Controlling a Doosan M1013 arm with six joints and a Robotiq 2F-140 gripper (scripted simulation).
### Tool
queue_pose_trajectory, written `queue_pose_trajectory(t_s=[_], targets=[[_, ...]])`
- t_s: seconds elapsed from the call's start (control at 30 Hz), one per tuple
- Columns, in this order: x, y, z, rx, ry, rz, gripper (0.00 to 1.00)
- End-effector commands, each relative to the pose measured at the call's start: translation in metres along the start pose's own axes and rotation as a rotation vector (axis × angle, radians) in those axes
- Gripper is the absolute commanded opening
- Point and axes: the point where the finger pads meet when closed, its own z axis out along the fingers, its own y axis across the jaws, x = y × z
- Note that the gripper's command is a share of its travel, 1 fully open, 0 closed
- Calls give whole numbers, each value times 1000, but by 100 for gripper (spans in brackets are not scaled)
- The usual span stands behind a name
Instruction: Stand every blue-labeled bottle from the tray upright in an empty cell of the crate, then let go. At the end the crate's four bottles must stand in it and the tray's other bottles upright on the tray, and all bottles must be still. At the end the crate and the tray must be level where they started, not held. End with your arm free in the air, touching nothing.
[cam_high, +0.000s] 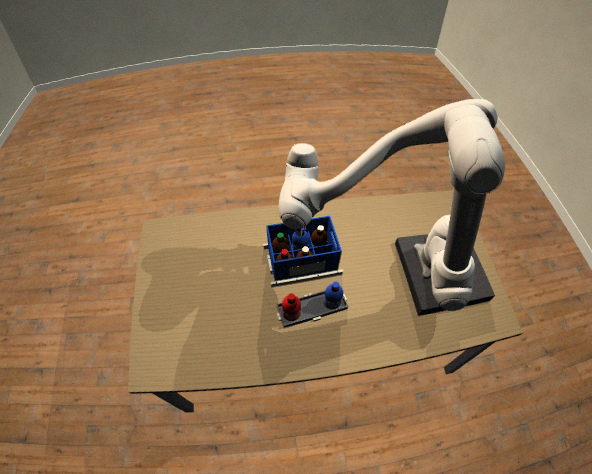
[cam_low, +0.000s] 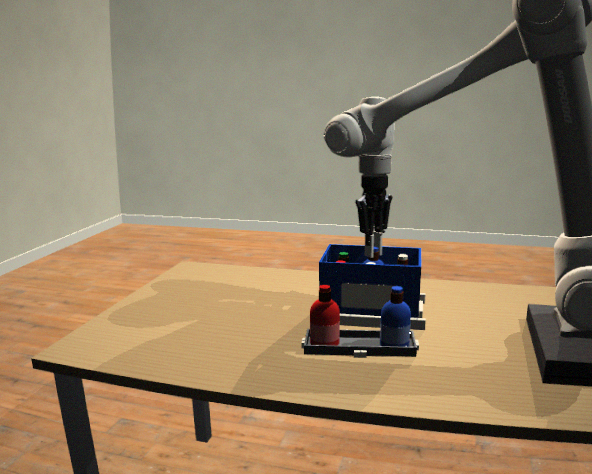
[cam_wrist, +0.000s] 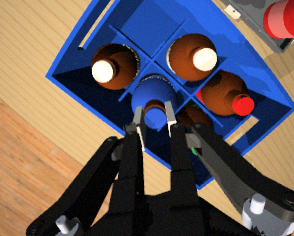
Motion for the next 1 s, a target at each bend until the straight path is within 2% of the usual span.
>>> queue_pose_trajectory(t_s=[0.0,0.97], targets=[[0,0,0,0,0,0,0],[0,0,8,0,0,0,0]])
